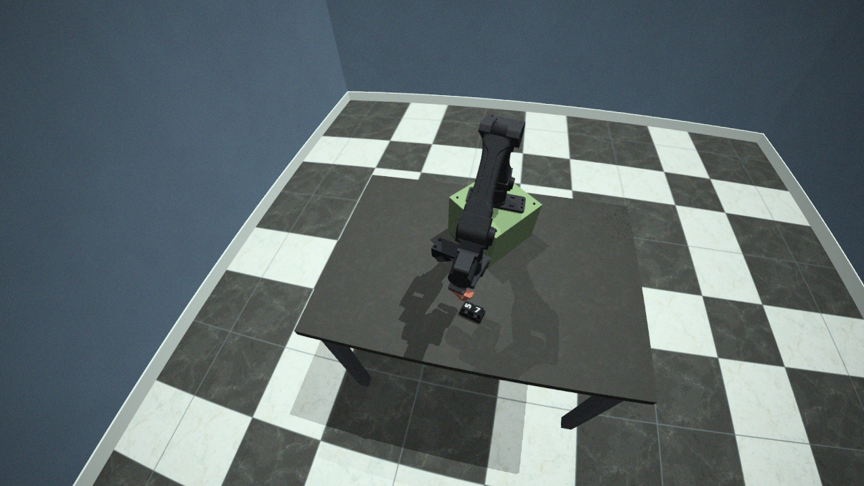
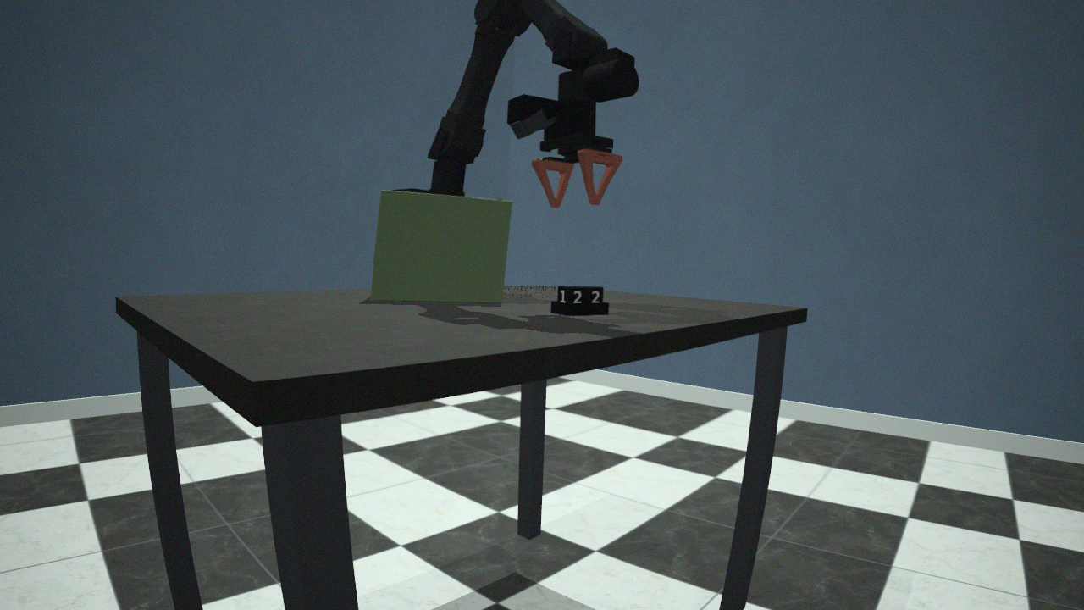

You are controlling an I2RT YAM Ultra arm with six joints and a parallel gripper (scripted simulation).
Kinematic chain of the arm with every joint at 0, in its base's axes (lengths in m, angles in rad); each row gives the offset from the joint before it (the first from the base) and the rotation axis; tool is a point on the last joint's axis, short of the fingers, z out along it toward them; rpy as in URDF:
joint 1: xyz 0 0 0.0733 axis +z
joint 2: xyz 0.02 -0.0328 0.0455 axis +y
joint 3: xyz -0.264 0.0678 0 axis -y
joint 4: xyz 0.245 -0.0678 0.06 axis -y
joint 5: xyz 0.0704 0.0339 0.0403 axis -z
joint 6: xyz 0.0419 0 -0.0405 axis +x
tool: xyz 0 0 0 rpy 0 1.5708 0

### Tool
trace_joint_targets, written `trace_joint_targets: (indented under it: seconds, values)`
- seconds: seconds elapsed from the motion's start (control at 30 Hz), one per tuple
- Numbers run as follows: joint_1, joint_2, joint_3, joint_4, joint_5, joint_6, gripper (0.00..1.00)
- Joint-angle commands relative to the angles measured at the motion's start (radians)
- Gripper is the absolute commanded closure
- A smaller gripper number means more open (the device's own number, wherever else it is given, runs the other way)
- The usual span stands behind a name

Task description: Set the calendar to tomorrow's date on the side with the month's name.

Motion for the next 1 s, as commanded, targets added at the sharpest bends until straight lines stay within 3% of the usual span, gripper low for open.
trace_joint_targets:
  seconds: [0.0,0.17,0.33,0.47,0.5,0.97]
  values:
    - [0.0,-0.007,0.005,0.001,0.001,0.003,0.0]
    - [0.0,0.003,-0.001,0.017,0.001,0.003,0.0]
    - [0.009,0.114,-0.063,0.19,0.001,0.012,0.0]
    - [0.009,0.124,-0.068,0.206,0.001,0.012,0.0]
    - [0.009,0.124,-0.068,0.206,0.001,0.012,0.55]
    - [0.009,0.124,-0.068,0.206,0.001,0.012,0.55]
